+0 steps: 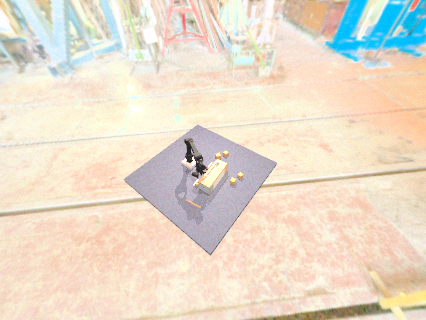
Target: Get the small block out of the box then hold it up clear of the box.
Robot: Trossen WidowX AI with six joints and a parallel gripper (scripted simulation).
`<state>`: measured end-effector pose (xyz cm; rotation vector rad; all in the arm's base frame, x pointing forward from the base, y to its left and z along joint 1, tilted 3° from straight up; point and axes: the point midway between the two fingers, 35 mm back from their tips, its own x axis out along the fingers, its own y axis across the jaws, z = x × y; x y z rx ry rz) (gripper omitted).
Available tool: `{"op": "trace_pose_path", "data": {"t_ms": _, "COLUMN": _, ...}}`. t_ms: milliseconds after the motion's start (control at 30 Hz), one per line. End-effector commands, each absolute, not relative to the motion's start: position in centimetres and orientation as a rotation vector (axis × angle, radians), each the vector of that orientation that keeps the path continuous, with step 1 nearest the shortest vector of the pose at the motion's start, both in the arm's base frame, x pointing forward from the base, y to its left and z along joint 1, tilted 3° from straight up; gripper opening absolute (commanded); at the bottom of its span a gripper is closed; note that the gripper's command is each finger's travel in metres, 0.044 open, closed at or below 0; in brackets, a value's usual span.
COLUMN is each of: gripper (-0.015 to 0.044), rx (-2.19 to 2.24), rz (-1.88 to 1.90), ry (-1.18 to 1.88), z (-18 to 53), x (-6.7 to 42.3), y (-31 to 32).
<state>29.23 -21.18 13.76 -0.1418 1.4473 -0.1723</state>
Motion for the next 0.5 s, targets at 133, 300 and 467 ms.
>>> {"op": "trace_pose_path", "data": {"t_ms": 133, "gripper": 0.0285, "rx": 0.937, "rz": -0.869, "ry": 1.109, "z": 13.90, "x": 27.95, "y": -22.25}}
{"op": "trace_pose_path", "data": {"t_ms": 300, "gripper": 0.0285, "rx": 1.249, "rz": -1.040, "ry": 0.969, "z": 13.99, "x": 27.65, "y": -22.58}}
{"op": "trace_pose_path", "data": {"t_ms": 467, "gripper": 0.0285, "rx": 1.552, "rz": -1.202, "ry": 0.812, "z": 14.10, "x": 27.38, "y": -22.88}}
